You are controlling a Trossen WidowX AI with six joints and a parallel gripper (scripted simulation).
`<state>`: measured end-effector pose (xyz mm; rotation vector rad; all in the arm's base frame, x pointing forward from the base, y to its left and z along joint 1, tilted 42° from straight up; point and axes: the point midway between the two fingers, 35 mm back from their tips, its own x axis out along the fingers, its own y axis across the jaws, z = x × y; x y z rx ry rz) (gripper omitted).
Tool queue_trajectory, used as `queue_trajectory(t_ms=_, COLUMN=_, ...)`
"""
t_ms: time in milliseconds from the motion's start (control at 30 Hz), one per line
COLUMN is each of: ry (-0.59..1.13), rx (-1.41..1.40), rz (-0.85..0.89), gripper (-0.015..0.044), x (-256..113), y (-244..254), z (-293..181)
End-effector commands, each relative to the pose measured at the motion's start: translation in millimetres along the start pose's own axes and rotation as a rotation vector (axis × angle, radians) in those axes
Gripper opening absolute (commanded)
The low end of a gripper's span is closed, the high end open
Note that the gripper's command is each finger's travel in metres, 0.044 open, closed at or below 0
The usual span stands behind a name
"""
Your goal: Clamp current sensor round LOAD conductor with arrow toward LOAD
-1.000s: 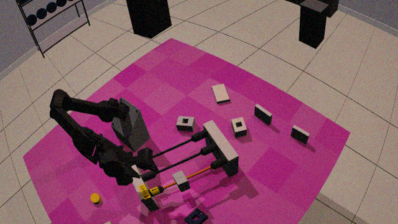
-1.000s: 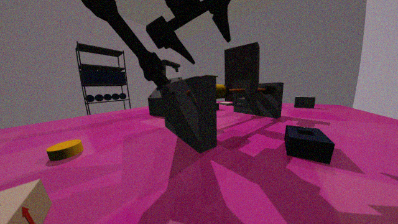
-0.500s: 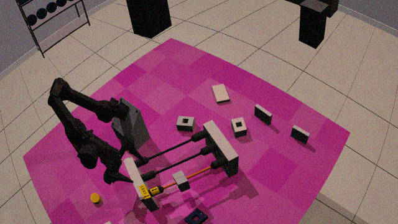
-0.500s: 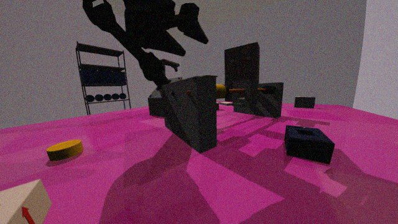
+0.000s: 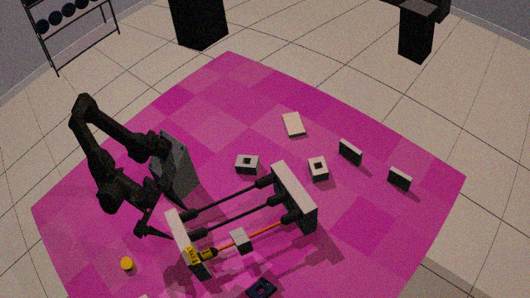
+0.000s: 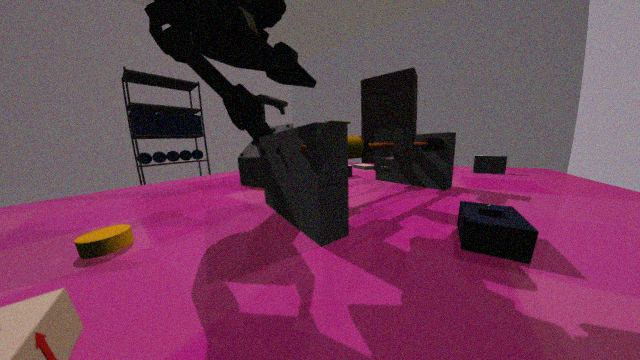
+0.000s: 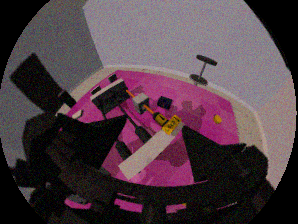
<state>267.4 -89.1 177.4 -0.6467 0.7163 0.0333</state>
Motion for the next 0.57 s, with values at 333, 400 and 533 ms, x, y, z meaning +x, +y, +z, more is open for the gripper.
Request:
queue_trajectory(t_ms=333, ry=0.001, rx=0.007, rz=-0.003, gripper=0.044, x=-0.4, y=-1.0, z=0.6)
queue_trajectory(t_ms=400, ry=0.023, rx=0.067, rz=0.008, gripper=0.044, x=1.8, y=-1.4, z=1.7)
queue_trajectory(t_ms=533, ry=0.053, rx=0.152, rz=0.023, gripper=0.044, x=4.6, y=-0.3, z=1.9)
